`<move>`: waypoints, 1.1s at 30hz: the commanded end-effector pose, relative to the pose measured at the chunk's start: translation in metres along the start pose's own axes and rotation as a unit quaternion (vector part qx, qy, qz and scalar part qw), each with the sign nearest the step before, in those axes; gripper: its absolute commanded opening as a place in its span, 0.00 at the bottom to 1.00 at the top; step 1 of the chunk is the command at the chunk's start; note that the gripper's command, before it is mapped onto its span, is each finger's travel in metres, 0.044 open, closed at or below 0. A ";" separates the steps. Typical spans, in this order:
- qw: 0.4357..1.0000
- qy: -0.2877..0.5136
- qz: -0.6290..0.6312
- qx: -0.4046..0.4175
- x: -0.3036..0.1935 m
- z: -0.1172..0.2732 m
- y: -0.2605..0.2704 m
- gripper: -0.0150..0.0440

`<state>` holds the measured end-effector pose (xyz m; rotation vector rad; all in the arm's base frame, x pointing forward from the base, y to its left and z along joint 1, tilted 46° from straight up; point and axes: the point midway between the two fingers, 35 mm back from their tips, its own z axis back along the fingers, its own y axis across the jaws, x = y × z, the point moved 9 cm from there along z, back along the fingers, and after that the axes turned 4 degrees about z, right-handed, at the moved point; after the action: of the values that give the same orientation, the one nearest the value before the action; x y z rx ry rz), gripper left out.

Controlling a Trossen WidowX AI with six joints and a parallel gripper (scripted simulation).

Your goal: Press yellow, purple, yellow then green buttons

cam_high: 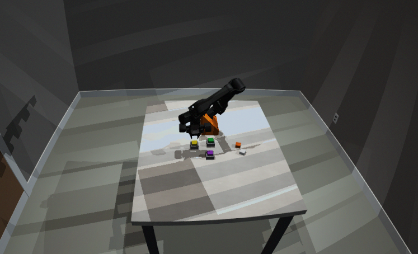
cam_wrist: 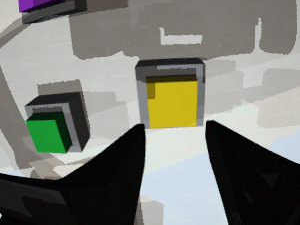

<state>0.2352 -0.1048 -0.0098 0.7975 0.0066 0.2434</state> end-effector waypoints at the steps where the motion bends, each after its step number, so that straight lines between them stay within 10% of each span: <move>1: 1.000 -0.004 -0.001 0.000 0.000 -0.002 0.000 0.31; 33: 1.000 -0.004 -0.001 0.001 0.001 -0.036 0.000 0.29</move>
<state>0.2337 -0.0829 -0.0315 0.7931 -0.0035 0.2427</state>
